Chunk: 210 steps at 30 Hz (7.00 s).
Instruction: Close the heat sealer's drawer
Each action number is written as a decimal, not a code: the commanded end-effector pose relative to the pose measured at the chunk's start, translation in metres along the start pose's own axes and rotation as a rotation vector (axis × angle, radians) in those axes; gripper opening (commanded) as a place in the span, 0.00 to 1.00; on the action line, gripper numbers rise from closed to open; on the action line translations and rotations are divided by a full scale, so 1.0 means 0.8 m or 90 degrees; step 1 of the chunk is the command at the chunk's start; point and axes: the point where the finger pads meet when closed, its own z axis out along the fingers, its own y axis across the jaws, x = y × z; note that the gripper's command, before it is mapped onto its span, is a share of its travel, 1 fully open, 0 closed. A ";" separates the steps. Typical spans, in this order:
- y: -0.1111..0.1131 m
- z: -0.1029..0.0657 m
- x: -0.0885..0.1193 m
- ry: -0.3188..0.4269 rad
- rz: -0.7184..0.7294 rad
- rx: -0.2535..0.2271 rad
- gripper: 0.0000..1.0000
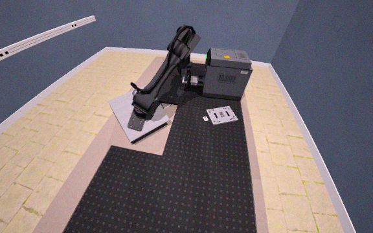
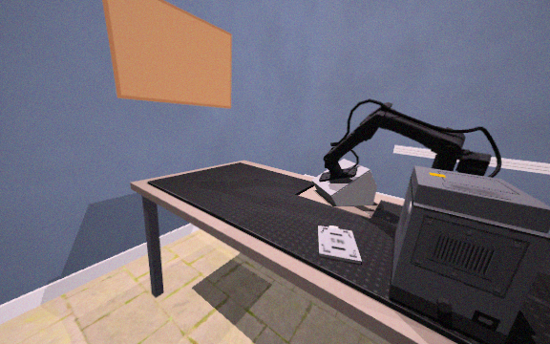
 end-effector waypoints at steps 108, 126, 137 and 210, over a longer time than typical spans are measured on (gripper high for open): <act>0.078 -0.035 -0.014 -0.033 0.015 0.568 0.30; 0.078 -0.034 -0.014 -0.033 0.015 0.569 0.30; 0.078 -0.034 -0.014 -0.033 0.015 0.569 0.30; 0.037 -0.003 -0.007 -0.024 0.016 0.566 0.30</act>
